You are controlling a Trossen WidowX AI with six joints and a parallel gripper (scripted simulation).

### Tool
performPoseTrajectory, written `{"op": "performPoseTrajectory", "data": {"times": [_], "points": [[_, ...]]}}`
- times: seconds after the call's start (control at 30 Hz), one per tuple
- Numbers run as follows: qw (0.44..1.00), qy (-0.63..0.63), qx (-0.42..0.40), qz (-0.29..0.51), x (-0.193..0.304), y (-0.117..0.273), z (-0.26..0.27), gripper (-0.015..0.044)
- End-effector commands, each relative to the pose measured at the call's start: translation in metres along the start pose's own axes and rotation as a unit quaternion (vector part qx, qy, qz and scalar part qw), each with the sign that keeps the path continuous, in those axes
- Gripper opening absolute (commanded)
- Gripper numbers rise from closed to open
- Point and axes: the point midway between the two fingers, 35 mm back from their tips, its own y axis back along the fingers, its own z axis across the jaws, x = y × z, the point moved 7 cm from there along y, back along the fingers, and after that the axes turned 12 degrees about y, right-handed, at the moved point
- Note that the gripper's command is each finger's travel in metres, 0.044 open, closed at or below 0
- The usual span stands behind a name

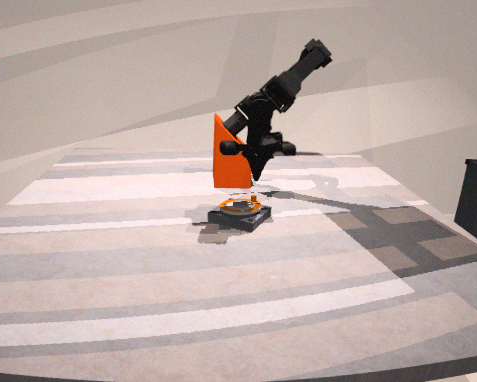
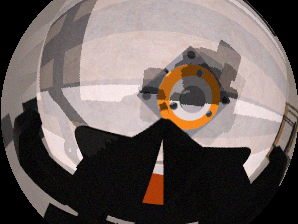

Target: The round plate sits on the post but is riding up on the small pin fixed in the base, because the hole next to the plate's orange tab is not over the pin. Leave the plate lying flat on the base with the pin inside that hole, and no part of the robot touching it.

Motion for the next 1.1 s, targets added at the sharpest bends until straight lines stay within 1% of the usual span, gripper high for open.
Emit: {"op": "performPoseTrajectory", "data": {"times": [0.0,0.27,0.67,1.07], "points": [[0.998,-0.062,-0.007,0.025,0.021,-0.001,-0.006,0.0],[0.998,-0.062,-0.007,0.025,0.021,-0.002,-0.006,0.0],[0.998,-0.062,-0.008,0.024,0.023,-0.049,-0.004,0.0],[0.998,-0.062,-0.008,0.024,0.012,-0.05,0.003,0.0]]}}
